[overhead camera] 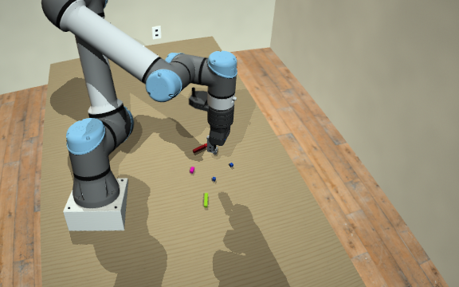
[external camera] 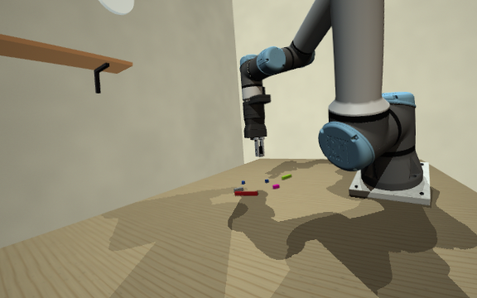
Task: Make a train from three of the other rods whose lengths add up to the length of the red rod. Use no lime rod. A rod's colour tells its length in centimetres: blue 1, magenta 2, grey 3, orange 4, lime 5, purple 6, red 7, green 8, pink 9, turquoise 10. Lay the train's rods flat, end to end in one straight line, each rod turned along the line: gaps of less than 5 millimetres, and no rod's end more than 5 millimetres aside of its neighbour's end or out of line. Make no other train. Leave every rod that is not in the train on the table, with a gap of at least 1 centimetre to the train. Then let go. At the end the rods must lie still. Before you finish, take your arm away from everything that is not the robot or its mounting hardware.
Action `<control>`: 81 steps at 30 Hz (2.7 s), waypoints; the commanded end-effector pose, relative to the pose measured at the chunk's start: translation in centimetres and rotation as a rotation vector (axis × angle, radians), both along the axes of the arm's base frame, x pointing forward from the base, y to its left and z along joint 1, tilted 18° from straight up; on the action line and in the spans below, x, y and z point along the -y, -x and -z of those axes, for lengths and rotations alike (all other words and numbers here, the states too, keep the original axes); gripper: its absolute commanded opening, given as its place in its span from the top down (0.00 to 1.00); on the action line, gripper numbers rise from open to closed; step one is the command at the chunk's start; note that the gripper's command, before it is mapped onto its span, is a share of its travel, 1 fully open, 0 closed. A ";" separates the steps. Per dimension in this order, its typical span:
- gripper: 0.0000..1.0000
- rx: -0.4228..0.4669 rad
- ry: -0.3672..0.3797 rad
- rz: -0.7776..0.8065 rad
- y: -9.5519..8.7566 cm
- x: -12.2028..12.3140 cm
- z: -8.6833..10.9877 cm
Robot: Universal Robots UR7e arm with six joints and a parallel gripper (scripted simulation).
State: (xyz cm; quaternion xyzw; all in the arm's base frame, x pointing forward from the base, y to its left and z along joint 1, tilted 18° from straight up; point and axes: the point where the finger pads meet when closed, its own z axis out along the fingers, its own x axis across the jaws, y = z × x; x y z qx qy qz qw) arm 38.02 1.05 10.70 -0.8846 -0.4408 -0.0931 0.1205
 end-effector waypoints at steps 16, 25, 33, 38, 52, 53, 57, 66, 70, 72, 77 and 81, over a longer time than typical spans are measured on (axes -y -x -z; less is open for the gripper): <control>0.76 0.044 0.010 -0.131 -1.7 4.7 1.5; 0.76 0.040 0.007 -0.132 -1.6 4.4 2.2; 0.76 0.040 0.006 -0.132 -1.8 3.6 4.7; 0.76 0.040 0.006 -0.132 -1.9 3.2 5.9; 0.76 0.040 0.007 -0.132 -2.2 2.0 9.9; 0.76 0.040 0.007 -0.132 -2.2 1.9 10.0; 0.76 0.040 0.007 -0.131 -2.2 2.0 10.0; 0.76 0.043 0.009 -0.131 -2.3 2.1 9.9; 0.76 0.042 0.009 -0.131 -2.3 2.1 9.9; 0.76 0.042 0.009 -0.131 -2.3 2.1 9.9; 0.76 0.042 0.009 -0.131 -2.3 2.1 9.9; 0.76 0.042 0.009 -0.131 -2.3 2.1 9.9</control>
